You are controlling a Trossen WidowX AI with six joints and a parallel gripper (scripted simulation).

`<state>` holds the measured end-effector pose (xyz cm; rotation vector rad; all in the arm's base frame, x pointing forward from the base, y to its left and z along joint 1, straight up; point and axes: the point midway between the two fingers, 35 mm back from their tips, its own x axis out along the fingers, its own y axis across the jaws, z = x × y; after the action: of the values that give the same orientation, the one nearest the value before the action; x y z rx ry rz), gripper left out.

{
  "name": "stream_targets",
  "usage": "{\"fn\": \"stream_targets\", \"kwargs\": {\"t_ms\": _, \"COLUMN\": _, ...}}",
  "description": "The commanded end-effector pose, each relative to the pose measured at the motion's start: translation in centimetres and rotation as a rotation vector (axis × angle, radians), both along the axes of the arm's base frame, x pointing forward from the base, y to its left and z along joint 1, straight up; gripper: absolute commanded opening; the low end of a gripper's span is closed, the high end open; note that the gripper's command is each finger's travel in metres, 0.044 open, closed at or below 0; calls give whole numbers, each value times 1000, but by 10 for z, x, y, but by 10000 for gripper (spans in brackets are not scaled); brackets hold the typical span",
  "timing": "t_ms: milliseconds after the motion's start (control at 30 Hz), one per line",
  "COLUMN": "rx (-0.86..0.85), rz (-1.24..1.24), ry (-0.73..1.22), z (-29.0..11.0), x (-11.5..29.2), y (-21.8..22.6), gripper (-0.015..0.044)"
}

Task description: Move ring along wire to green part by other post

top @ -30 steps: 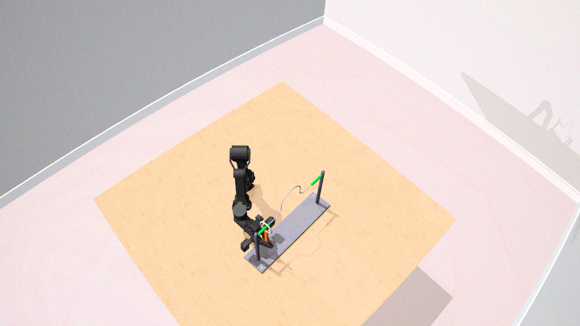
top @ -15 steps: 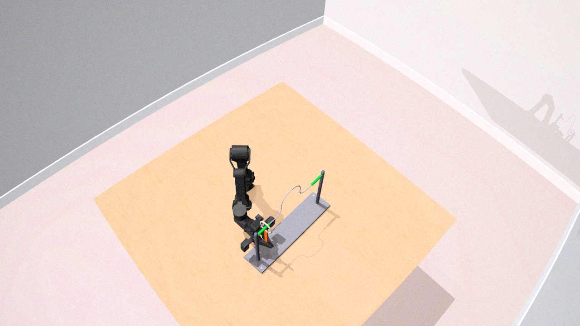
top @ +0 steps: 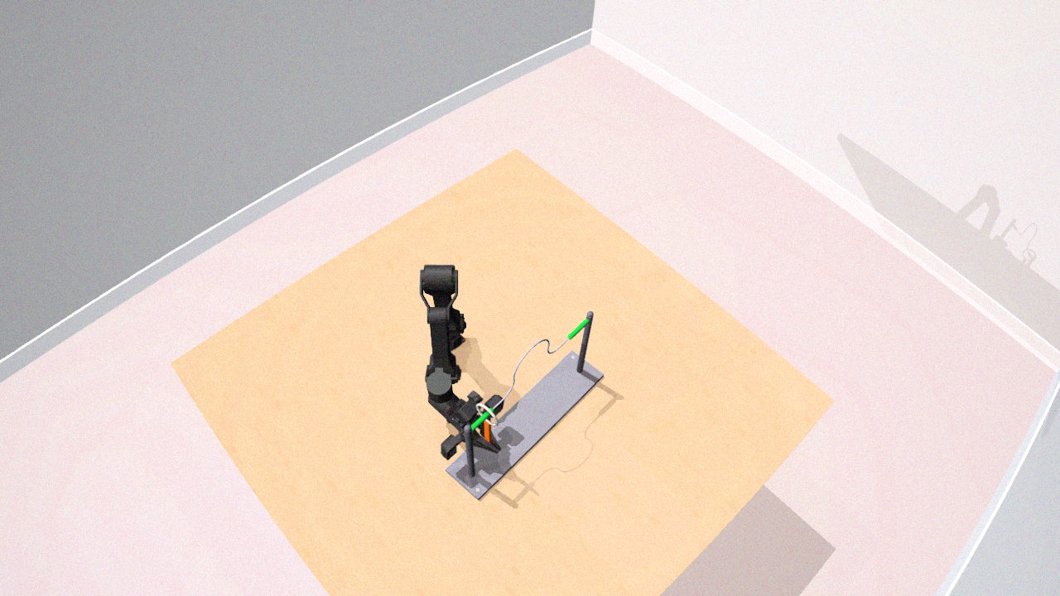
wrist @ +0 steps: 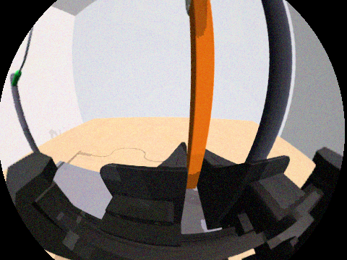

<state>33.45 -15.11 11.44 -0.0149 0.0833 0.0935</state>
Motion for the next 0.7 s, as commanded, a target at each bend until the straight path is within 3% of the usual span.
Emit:
{"fn": "stream_targets", "kwargs": {"t_ms": 0, "rx": -4, "rz": 0, "ry": -7, "z": 4, "x": 0, "y": 5, "gripper": -150}}
{"fn": "stream_targets", "kwargs": {"t_ms": 667, "rx": 12, "rz": 3, "ry": -1, "z": 4, "x": -2, "y": 27, "gripper": -150}}
